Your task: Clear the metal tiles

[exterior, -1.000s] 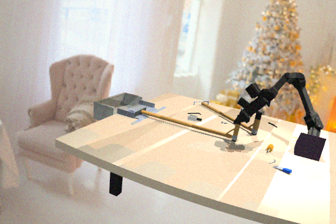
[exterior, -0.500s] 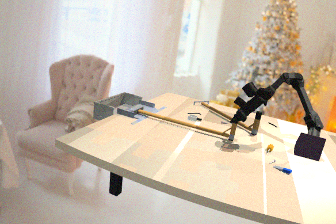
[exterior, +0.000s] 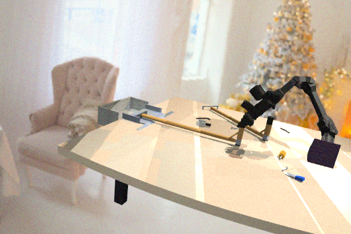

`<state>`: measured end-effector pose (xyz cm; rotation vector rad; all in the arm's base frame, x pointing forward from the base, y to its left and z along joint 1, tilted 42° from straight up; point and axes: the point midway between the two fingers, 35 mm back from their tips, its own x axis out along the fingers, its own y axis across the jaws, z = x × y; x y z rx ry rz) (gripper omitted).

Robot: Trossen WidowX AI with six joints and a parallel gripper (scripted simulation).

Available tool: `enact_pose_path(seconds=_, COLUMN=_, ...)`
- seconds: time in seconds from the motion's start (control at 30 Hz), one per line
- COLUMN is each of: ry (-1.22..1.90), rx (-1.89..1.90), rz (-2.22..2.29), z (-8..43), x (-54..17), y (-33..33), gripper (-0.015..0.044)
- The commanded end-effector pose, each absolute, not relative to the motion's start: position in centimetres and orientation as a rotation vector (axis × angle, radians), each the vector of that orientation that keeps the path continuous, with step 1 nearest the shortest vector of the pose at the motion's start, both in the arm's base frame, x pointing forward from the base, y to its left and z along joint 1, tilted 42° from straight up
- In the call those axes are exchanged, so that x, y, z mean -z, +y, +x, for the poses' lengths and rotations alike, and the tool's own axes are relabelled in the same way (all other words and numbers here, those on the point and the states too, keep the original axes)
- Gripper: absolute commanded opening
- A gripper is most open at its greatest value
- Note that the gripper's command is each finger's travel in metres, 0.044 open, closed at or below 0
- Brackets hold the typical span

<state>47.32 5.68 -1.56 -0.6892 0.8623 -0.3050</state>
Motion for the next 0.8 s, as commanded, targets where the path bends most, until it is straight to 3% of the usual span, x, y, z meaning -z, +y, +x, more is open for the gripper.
enact_pose_path(seconds=0.0, ry=0.858, rx=0.295, rz=-0.689, z=47.9, x=1.5, y=6.0, gripper=0.0000)
enact_pose_path(seconds=0.77, ry=0.856, rx=0.295, rz=-0.689, z=50.8, x=1.4, y=5.9, gripper=0.0000)
